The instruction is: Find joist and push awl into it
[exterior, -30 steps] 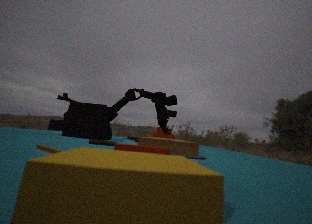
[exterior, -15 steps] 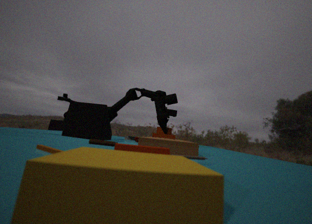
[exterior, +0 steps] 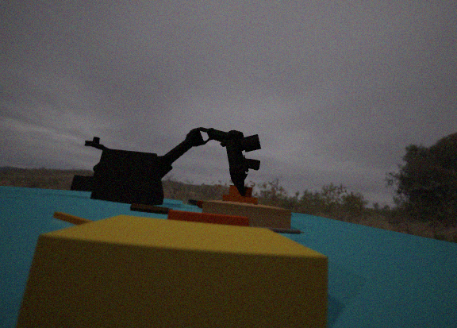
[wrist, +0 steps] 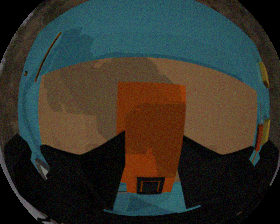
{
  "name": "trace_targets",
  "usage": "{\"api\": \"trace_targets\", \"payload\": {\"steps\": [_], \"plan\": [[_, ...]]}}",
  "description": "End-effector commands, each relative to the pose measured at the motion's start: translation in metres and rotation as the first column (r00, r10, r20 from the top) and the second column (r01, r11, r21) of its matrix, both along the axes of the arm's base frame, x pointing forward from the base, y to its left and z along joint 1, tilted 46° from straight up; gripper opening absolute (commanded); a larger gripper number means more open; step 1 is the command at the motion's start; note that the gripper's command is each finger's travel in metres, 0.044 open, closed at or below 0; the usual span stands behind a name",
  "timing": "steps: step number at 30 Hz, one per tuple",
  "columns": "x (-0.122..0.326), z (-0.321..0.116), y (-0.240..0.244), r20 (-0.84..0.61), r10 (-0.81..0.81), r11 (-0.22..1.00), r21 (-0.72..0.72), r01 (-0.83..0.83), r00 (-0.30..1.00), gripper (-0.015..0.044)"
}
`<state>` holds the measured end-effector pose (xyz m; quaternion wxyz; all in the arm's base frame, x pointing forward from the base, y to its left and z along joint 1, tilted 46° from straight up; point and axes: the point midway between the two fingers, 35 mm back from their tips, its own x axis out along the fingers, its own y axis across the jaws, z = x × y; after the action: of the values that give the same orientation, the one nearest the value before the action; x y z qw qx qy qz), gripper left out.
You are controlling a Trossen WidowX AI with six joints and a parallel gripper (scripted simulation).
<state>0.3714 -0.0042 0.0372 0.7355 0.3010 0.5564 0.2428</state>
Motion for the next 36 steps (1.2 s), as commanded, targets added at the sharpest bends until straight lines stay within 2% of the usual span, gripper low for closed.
{"api": "trace_targets", "payload": {"steps": [1,36], "plan": [[0.001,-0.007,-0.006,-0.003,-0.002,1.000,-0.005,0.002,1.000,0.0000],[0.001,-0.046,-0.045,-0.002,-0.003,1.000,-0.008,0.002,1.000,0.0000]]}}
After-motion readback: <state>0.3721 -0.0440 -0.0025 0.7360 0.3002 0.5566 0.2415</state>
